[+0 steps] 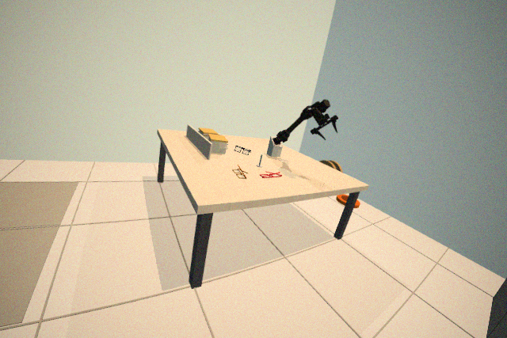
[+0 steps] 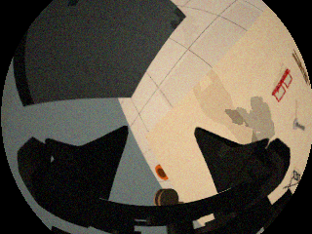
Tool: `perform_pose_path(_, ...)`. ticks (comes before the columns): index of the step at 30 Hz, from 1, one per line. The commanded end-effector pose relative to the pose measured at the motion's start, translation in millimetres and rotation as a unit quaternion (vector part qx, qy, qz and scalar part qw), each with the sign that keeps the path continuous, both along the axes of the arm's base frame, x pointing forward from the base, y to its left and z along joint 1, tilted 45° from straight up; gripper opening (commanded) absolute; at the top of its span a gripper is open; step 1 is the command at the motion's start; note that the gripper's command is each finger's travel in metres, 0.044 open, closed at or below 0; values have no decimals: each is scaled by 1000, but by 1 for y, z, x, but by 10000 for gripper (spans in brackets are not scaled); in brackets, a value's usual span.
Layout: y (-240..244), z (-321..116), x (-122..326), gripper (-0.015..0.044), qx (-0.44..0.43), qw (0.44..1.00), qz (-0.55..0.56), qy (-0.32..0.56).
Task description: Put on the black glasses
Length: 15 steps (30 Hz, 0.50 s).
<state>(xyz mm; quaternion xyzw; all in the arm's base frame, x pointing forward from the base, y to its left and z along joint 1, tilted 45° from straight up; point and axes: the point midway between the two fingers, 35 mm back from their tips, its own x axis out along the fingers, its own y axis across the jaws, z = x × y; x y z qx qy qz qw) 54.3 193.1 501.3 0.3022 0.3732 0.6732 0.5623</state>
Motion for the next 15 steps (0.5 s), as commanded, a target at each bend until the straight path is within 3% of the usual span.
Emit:
perform_pose_path(1, 0, 0, 0, 426, 0, 1000, 0, 0)
perform_pose_path(8, 0, 0, 0, 440, 0, 1000, 0, 0)
perform_pose_path(11, 4, -5, 20, 361, -11, 999, -31, 23)
perform_pose_path(15, 12, -33, 82, 256, -44, 991, -103, 74)
